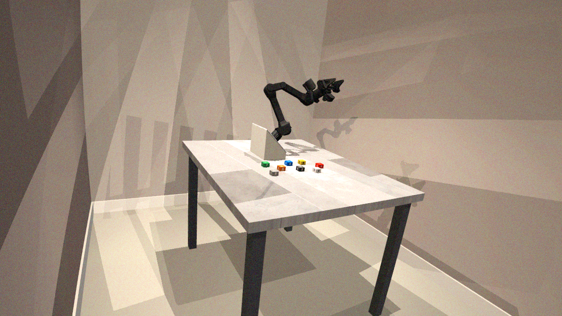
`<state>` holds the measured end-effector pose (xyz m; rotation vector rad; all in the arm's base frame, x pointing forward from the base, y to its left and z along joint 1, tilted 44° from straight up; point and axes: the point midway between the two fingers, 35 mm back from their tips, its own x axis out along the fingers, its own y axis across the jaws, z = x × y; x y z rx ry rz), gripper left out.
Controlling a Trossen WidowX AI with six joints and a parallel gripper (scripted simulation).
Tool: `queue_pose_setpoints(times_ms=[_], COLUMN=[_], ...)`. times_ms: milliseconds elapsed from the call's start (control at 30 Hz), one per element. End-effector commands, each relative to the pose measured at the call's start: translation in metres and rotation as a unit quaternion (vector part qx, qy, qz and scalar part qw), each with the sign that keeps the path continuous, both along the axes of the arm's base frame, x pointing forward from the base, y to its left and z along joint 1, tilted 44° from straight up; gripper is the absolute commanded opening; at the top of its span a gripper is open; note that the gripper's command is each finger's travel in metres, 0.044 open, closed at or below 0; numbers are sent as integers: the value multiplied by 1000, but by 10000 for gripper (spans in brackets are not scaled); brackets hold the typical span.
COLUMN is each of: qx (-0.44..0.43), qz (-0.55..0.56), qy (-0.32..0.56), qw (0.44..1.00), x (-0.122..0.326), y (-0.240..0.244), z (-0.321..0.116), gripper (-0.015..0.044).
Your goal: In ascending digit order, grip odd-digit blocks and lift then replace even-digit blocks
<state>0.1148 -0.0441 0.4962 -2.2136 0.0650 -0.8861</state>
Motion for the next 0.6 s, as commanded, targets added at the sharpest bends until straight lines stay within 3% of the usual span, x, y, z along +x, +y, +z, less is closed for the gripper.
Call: queue_pose_setpoints(times_ms=[0, 133, 267, 400, 567], qx=[-6, -144, -308, -458, -622], qz=[-6, -101, -192, -265, -325], qy=[3, 53, 101, 149, 205], qw=[1000, 983, 927, 835, 682], x=[1, 17, 42, 75, 125], y=[1, 26, 57, 83, 104], z=[-1, -2, 2, -4, -24], gripper=[400, 400, 400, 400, 400])
